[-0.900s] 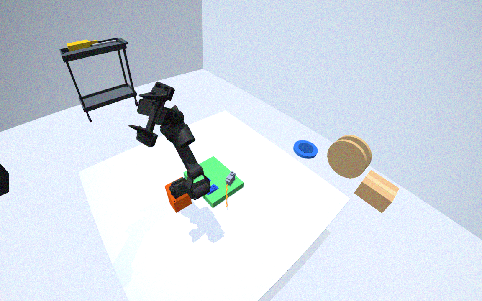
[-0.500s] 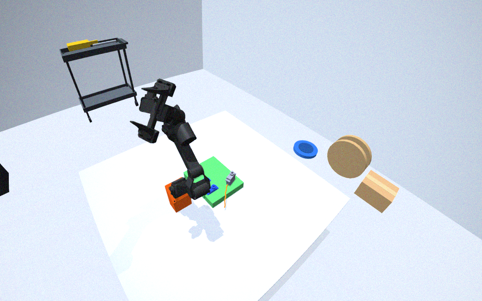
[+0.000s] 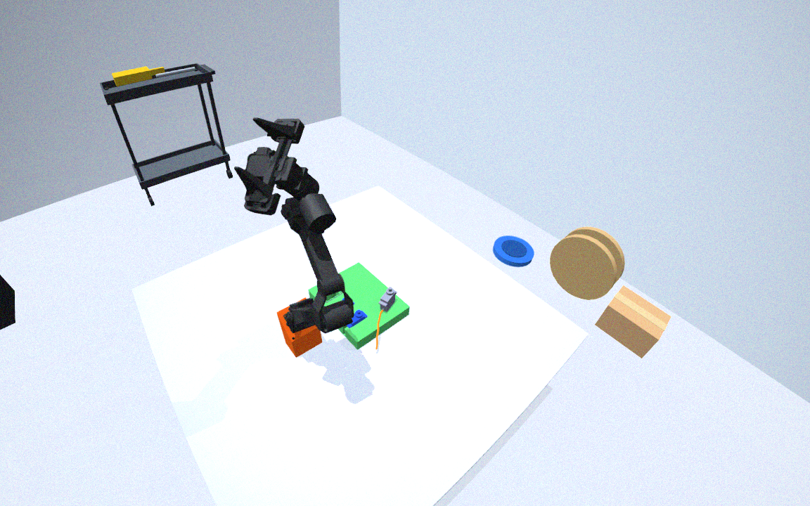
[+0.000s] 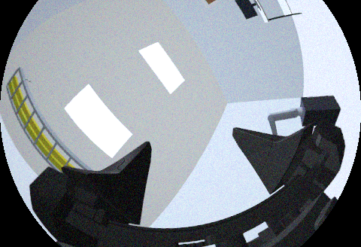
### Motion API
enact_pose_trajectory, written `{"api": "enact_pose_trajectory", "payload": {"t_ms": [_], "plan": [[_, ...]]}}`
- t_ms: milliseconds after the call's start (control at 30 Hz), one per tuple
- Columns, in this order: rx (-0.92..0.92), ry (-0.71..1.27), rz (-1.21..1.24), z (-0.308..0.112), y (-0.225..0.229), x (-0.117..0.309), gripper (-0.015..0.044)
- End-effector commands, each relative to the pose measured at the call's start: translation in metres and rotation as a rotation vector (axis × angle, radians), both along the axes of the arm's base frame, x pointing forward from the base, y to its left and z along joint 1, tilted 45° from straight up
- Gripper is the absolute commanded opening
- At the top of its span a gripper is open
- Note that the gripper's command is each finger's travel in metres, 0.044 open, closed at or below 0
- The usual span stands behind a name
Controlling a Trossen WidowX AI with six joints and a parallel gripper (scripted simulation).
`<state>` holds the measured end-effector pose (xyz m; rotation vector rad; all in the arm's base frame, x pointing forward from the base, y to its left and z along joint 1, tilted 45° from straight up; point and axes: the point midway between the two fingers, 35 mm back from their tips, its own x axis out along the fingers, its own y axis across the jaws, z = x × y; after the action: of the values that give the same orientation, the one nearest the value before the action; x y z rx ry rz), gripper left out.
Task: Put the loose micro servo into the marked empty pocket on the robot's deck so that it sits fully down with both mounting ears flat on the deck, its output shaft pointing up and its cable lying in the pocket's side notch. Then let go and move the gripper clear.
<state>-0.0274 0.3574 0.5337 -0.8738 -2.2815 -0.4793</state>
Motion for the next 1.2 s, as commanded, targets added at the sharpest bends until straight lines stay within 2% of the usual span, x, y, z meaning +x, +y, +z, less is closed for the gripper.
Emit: {"api": "enact_pose_trajectory", "payload": {"t_ms": [0, 667, 1167], "plan": [[-0.111, 0.086, -0.009, -0.009, 0.018, 0.021, 0.044], [-0.448, 0.459, -0.095, -0.049, 0.061, 0.123, 0.044], [-0.675, 0.897, -0.192, -0.105, 0.077, 0.219, 0.044]]}}
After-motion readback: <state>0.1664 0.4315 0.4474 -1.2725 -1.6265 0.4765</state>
